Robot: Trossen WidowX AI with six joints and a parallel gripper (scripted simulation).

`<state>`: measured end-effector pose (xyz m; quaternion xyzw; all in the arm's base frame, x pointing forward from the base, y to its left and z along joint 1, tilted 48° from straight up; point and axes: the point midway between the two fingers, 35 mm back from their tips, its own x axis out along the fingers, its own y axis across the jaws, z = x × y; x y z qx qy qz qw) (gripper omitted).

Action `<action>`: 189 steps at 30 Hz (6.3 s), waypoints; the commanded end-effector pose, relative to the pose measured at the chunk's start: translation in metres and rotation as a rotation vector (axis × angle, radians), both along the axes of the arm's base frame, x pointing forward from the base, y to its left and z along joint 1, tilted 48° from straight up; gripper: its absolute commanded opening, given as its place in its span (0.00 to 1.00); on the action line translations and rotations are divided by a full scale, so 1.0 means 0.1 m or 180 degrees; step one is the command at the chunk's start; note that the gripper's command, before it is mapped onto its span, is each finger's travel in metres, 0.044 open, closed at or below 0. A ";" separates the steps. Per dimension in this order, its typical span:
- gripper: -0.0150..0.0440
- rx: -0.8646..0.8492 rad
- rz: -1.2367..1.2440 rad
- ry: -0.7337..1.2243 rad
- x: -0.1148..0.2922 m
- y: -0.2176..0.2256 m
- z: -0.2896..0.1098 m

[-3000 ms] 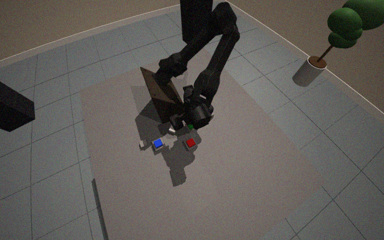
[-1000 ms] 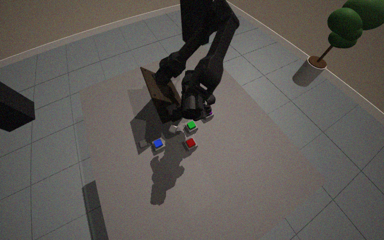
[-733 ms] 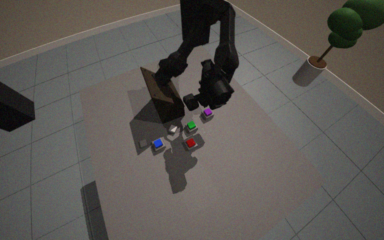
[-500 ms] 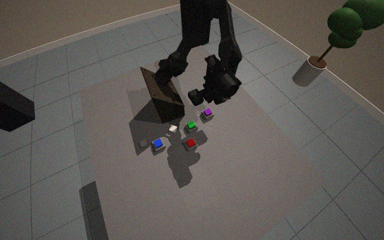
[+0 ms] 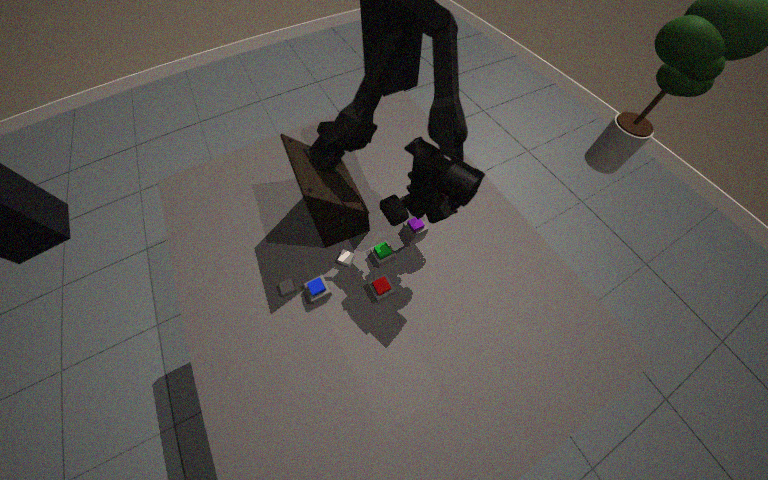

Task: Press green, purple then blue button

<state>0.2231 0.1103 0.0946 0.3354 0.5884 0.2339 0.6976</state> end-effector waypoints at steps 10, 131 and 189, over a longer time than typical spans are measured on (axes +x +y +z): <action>0.29 -0.0010 -0.0012 0.0038 0.03 0.15 -0.17; 0.29 -0.0043 -0.0014 0.0033 0.12 -1.79 -2.38; 0.93 -0.0054 -0.0015 0.0025 0.39 -0.35 0.58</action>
